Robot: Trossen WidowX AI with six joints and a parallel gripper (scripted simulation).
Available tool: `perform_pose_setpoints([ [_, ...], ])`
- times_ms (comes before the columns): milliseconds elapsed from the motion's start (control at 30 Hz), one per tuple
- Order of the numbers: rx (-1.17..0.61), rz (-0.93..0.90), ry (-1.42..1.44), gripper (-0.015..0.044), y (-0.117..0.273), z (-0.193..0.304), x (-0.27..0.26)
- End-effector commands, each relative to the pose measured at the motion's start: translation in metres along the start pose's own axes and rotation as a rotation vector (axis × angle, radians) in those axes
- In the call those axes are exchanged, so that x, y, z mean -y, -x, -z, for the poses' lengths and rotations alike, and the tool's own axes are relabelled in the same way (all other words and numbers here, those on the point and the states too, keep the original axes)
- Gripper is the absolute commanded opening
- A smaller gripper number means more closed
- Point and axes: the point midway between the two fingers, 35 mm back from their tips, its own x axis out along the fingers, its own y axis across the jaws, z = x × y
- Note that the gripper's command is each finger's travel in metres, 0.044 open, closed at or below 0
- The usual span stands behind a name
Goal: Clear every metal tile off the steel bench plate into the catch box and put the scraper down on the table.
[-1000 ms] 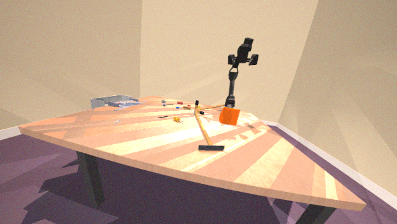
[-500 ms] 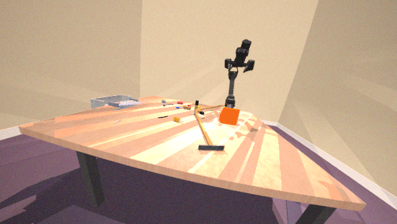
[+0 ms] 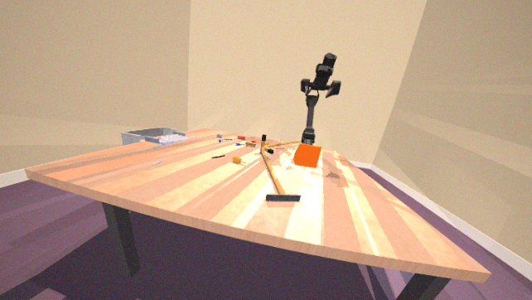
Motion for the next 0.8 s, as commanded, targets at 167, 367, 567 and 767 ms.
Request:
perform_pose_setpoints([
  [167,-0.002,0.004,0.004,0.044,-0.001,0.0,0.001],
  [367,0.0,0.004,0.003,0.044,-0.001,0.0,0.002],
  [567,0.049,0.01,-0.013,0.044,-0.002,-0.015,0.027],
  [767,0.104,0.025,-0.032,0.044,-0.002,-0.03,0.059],
])
